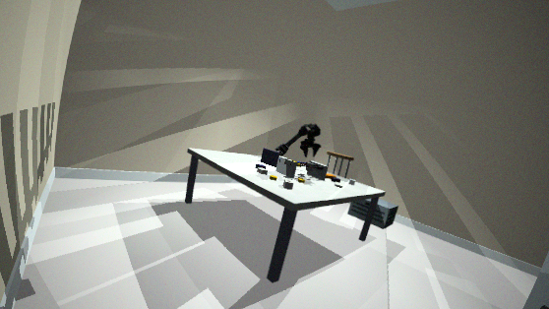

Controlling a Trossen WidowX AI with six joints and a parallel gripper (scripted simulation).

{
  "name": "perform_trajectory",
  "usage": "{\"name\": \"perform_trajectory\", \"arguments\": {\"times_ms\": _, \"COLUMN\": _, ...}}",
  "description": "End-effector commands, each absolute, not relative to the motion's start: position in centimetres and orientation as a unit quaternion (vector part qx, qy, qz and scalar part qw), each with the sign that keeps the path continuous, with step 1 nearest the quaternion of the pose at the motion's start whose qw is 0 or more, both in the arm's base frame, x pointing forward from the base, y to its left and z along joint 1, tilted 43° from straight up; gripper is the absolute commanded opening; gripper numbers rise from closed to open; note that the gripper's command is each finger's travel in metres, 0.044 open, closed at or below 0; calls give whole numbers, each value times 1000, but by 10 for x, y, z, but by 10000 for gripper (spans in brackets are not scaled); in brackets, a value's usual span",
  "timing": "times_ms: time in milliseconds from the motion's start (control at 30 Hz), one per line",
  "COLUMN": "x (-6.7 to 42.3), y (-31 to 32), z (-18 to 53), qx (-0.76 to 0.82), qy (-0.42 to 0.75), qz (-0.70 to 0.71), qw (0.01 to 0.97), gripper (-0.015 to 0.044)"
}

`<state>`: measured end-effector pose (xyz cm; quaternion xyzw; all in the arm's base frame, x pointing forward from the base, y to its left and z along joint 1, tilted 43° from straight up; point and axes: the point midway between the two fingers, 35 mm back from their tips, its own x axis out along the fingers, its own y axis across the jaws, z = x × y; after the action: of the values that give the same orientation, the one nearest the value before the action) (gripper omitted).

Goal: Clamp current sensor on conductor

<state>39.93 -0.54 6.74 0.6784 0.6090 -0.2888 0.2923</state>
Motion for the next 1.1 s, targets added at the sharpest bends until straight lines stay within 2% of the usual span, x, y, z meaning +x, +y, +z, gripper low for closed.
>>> {"name": "perform_trajectory", "arguments": {"times_ms": 0, "x": 400, "y": -6, "z": 69, "qx": 678, "qy": 609, "qz": -287, "qw": 295, "gripper": 440}}
{"name": "perform_trajectory", "arguments": {"times_ms": 933, "x": 400, "y": -6, "z": 69, "qx": 678, "qy": 609, "qz": -287, "qw": 295, "gripper": 440}}
{"name": "perform_trajectory", "arguments": {"times_ms": 1067, "x": 394, "y": -13, "z": 60, "qx": 657, "qy": 641, "qz": -214, "qw": 334, "gripper": 440}}
